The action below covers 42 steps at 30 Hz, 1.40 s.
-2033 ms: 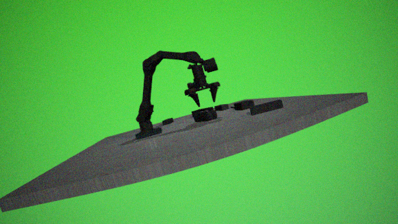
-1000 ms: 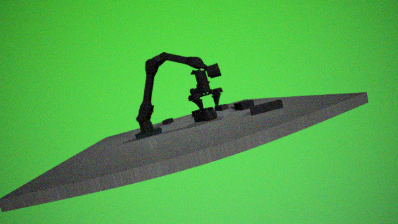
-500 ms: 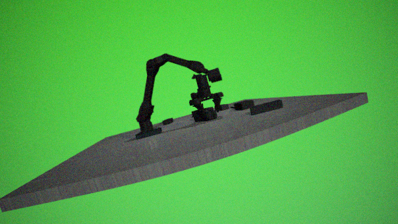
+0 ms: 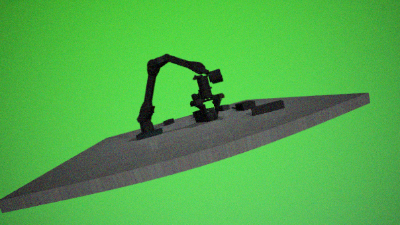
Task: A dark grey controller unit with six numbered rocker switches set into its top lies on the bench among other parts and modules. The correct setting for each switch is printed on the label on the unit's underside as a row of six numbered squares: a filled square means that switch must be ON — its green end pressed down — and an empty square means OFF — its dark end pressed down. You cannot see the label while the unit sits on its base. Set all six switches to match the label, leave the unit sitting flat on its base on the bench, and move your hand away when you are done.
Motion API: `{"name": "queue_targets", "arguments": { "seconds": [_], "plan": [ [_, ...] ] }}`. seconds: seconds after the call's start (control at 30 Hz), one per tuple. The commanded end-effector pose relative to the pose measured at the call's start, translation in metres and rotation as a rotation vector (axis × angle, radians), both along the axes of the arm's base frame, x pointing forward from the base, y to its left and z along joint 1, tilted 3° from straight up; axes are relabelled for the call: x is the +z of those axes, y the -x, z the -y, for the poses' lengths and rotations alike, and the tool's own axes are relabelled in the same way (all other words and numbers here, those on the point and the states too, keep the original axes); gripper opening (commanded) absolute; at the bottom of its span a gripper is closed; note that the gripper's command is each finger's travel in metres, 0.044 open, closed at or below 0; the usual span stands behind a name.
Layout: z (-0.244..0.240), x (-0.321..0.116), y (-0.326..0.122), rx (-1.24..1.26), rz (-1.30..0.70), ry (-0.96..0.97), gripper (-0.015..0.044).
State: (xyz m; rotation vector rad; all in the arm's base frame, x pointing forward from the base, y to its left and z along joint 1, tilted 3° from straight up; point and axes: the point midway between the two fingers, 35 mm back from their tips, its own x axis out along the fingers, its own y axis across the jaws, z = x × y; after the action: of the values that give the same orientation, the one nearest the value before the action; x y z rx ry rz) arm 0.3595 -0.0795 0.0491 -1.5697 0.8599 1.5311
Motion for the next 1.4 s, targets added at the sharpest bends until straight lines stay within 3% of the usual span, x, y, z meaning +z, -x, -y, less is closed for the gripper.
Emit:
{"name": "queue_targets", "arguments": {
  "seconds": [0.0,1.37],
  "plan": [
    [0.0,-0.001,0.0,-0.002,0.0,-0.001,0.0327],
    [-0.006,0.022,0.005,-0.002,0.0,-0.001,0.0336]
  ]
}}
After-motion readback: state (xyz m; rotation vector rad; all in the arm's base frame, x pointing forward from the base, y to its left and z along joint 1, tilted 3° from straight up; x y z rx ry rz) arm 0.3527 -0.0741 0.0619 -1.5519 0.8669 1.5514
